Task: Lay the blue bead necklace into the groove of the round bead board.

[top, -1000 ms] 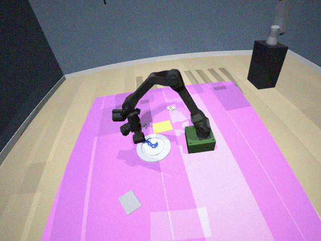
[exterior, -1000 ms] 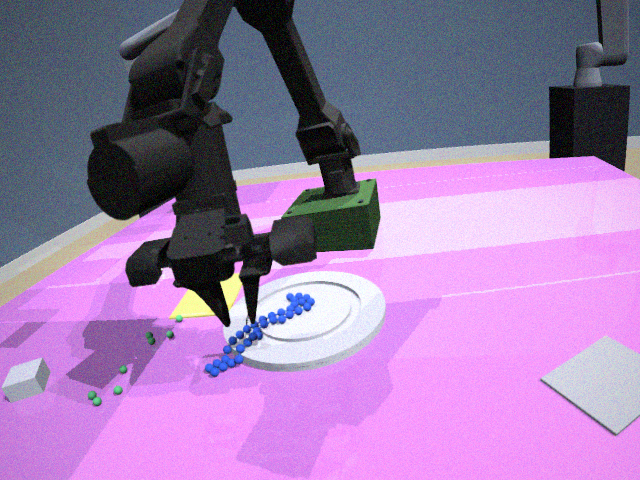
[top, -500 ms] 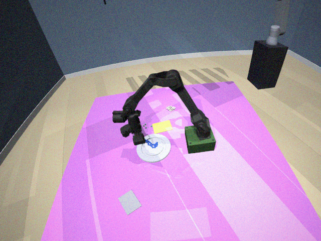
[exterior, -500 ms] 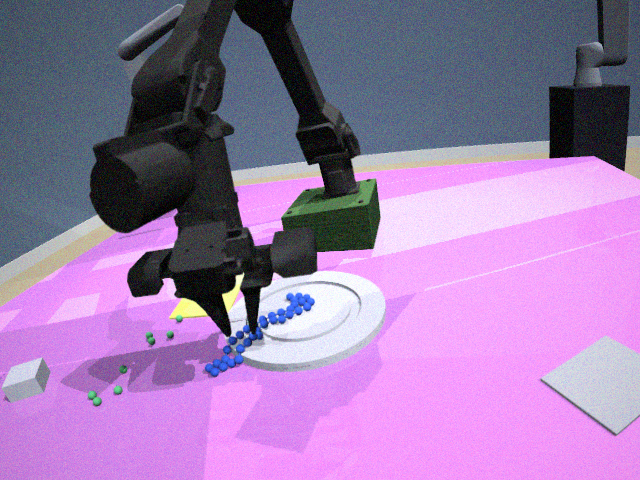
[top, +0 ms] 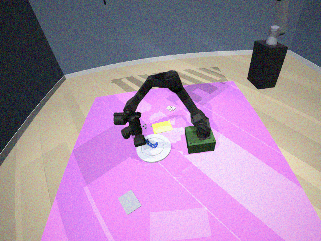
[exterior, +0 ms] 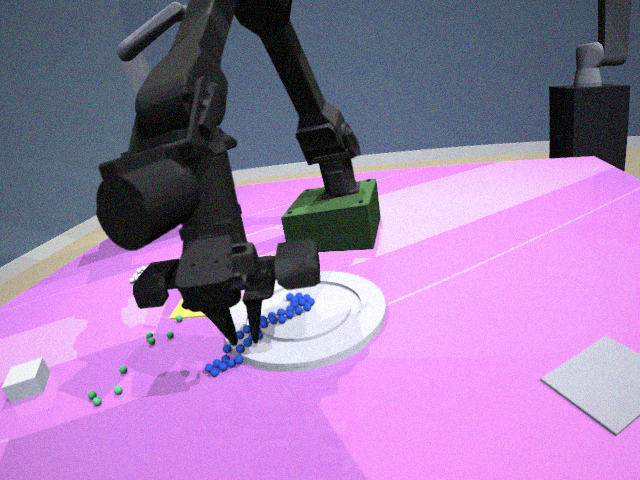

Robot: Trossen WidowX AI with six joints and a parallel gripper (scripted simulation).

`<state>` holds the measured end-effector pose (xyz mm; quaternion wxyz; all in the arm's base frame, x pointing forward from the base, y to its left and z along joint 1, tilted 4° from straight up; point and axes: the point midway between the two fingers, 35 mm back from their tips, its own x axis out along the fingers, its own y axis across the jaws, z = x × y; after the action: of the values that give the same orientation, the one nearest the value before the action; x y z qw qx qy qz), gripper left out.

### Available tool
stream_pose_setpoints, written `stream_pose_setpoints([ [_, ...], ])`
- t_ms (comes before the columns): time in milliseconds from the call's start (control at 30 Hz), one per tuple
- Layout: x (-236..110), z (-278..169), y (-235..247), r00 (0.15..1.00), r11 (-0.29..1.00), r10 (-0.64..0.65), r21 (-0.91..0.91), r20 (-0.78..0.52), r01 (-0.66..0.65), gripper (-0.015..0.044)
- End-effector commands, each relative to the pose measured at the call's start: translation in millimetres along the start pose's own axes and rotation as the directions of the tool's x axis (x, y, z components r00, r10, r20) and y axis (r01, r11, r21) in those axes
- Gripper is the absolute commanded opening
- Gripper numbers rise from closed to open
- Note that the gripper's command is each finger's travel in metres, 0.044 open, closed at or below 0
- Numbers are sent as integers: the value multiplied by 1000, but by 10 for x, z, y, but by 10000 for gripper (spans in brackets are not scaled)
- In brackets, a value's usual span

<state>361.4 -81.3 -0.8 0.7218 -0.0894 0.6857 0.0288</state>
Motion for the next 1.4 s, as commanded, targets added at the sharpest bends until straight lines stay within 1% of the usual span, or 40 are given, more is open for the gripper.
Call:
stream_pose_setpoints([
  [0, -4, 0, 0, 1000, 1000, 0, 0, 0, 0, 73],
  [367, -4, 0, 0, 1000, 1000, 0, 0, 0, 0, 0],
  [833, -9, 0, 0, 1000, 1000, 0, 0, 0, 0, 0],
  [1100, -231, -15, 8, 1000, 1000, 5, -5, -8, -5, 0],
  [1367, -253, -47, 84, 1000, 1000, 6, -6, -9, -6, 0],
])
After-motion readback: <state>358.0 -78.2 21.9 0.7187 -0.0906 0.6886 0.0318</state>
